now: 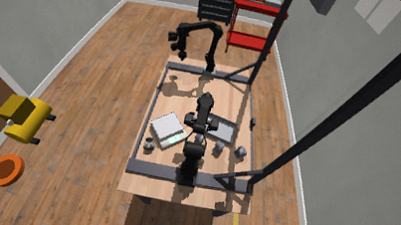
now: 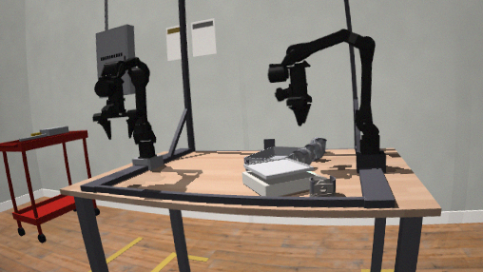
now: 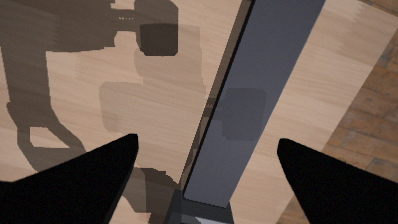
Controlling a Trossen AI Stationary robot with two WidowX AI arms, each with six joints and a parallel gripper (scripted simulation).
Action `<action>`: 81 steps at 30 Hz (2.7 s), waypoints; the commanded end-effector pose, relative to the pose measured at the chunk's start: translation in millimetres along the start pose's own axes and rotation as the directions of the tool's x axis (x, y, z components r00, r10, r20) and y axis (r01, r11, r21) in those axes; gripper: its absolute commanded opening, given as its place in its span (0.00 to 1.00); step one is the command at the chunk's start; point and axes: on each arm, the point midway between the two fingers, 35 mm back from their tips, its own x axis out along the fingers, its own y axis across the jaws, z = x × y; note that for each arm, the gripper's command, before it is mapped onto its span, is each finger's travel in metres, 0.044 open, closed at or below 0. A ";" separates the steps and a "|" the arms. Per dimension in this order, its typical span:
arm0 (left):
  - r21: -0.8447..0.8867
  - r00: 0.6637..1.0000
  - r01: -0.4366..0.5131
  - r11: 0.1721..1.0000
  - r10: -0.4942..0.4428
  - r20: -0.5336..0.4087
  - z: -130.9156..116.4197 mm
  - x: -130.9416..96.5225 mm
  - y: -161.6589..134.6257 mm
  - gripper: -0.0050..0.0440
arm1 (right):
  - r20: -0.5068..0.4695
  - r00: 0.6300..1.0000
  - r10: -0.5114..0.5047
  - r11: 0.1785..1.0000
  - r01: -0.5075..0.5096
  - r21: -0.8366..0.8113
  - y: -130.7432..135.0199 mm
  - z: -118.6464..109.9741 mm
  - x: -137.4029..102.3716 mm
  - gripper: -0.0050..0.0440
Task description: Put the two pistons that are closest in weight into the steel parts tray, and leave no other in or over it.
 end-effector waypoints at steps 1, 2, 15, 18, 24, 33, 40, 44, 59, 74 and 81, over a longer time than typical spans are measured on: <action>-0.095 0.998 -0.005 0.995 0.010 0.057 0.6 -8.0 -1.6 0.87 | 0.032 0.999 0.002 1.000 -0.003 0.001 -0.2 4.8 -8.3 0.92; -0.121 0.998 -0.004 0.993 0.011 0.062 0.6 -8.0 -1.6 0.87 | 0.032 0.999 0.002 1.000 -0.003 0.001 -0.2 4.8 -8.3 0.92; -0.397 0.993 0.017 0.917 0.032 0.115 0.7 -7.8 -1.6 0.87 | 0.032 0.999 0.002 1.000 -0.003 0.001 -0.2 4.8 -8.3 0.92; -0.468 0.991 0.025 0.884 0.040 0.129 0.7 -7.8 -1.6 0.87 | 0.032 0.999 0.002 1.000 -0.003 0.001 -0.2 4.8 -8.3 0.92; -0.557 0.988 0.038 0.830 0.052 0.145 0.7 -7.7 -1.6 0.87 | 0.032 0.999 0.002 1.000 -0.003 0.001 -0.2 4.8 -8.3 0.92; -0.732 0.980 0.073 0.678 0.086 0.177 0.8 -7.6 -1.5 0.87 | 0.032 0.999 0.002 1.000 -0.003 0.001 -0.2 4.8 -8.3 0.92; -0.826 0.975 0.100 0.555 0.112 0.193 0.8 -7.6 -1.5 0.87 | 0.032 0.999 0.002 1.000 -0.003 0.001 -0.2 4.8 -8.3 0.92; -0.865 0.971 0.116 0.489 0.125 0.201 1.1 -8.0 -1.6 0.87 | 0.032 0.999 0.002 1.000 -0.003 0.001 -0.2 4.8 -8.3 0.92; -0.944 0.963 0.156 0.291 0.169 0.211 1.3 -0.2 -1.4 0.87 | 0.032 0.999 0.002 1.000 -0.003 0.001 -0.2 4.8 -8.3 0.92; -0.946 0.966 0.141 0.292 0.170 0.197 2.1 26.4 -1.0 0.87 | 0.032 0.999 0.002 1.000 -0.003 0.001 -0.2 4.8 -8.3 0.92; -0.946 0.966 0.141 0.292 0.170 0.197 2.3 36.4 -0.9 0.87 | 0.032 0.999 0.002 1.000 -0.003 0.001 -0.2 4.8 -8.3 0.92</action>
